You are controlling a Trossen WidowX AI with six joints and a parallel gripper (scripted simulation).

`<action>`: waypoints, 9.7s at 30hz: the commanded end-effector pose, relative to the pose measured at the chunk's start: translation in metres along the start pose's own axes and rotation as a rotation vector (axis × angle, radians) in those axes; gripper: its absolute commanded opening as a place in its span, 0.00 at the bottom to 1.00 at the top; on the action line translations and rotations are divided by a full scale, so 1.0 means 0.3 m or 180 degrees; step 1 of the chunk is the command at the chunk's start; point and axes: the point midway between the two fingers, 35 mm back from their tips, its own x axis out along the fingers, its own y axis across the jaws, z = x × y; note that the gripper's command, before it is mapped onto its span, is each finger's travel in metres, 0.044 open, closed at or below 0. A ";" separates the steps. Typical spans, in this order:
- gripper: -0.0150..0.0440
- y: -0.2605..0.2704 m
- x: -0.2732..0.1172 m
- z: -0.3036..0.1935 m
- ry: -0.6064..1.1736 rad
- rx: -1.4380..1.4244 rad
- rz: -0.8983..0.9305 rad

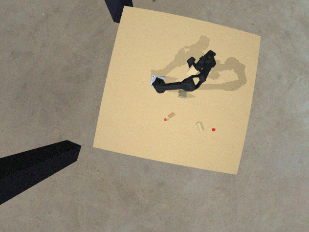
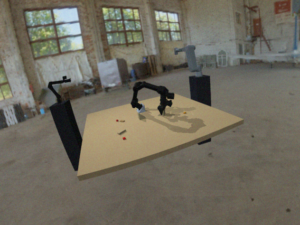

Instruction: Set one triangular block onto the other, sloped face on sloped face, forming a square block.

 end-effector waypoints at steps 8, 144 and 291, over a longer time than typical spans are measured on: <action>0.78 -0.001 0.031 -0.004 0.0011 -0.0009 -0.0013; 1.00 0.021 -0.231 -0.214 -0.0549 0.0154 0.0413; 0.25 0.024 -0.239 -0.345 -0.0155 0.5115 -0.0669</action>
